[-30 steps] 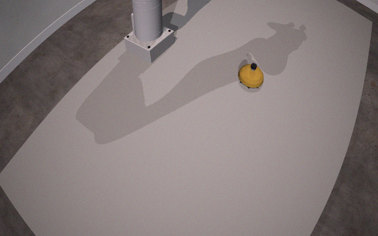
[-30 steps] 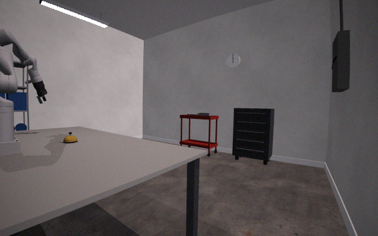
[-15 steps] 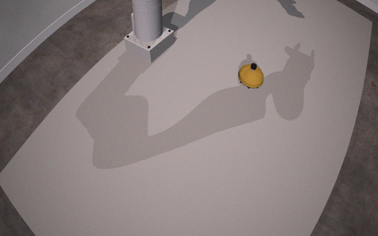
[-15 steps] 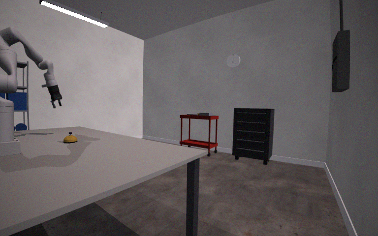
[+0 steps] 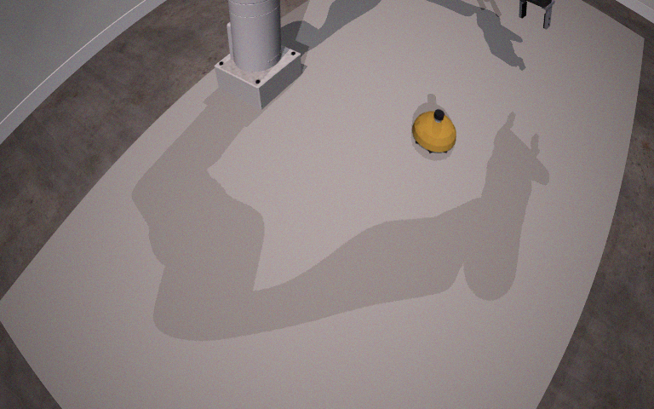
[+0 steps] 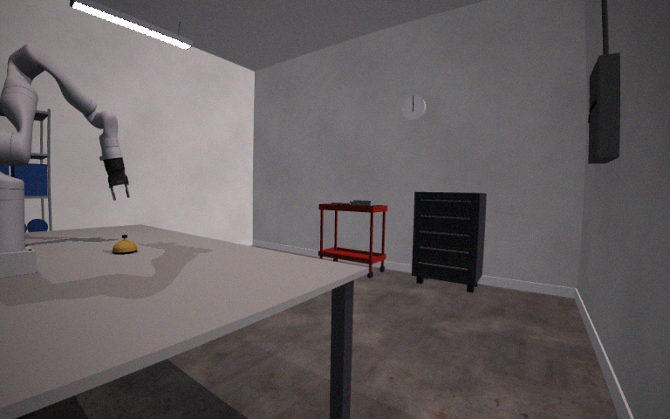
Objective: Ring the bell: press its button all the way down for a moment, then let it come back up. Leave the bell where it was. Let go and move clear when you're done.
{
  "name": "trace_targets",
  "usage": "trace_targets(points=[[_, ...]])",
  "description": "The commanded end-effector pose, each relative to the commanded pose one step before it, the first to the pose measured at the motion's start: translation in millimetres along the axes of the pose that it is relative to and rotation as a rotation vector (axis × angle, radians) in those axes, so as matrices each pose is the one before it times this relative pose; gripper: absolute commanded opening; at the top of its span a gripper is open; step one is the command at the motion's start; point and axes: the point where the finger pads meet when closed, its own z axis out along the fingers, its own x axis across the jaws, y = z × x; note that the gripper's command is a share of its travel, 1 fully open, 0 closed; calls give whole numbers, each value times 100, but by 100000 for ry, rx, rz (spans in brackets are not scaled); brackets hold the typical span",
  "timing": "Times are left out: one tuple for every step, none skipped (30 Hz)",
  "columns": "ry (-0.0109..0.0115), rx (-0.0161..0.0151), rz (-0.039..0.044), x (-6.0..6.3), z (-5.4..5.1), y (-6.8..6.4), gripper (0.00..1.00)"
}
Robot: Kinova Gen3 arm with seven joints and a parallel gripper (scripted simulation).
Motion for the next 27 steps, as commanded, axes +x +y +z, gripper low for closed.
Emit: trace_targets(points=[[-2229,-1771,11031,1110,766,3931,100],[-771,-486,3954,234,280,1090,100],[-765,-488,4002,251,276,1090,100],[-759,-490,4048,268,273,1088,100],[-754,-492,4097,284,269,1086,100],[0,0,0,0,0,0,100],[0,0,0,0,0,0,100],[-1303,-866,7273,506,460,1901,100],[-1013,-685,5822,444,355,1486,100],[-586,-402,3436,284,205,860,100],[-725,-503,4325,363,252,1069,100],[-734,-515,4458,386,253,1086,100],[-724,-515,4477,399,248,1074,100],[-718,-517,4517,414,244,1067,100],[-713,-521,4567,429,240,1062,100],[-709,-525,4618,444,237,1057,100],[-706,-530,4674,459,234,1053,100],[-702,-536,4727,473,231,1048,100],[-658,-510,4503,460,215,982,100],[-590,-463,4091,427,192,879,100],[-523,-416,3674,390,169,778,100],[-459,-370,3257,351,148,681,100],[0,0,0,0,0,0,100],[0,0,0,0,0,0,100],[-397,-323,2843,310,127,588,100],[-337,-278,2437,269,108,499,100],[-281,-233,2044,228,89,415,100]])
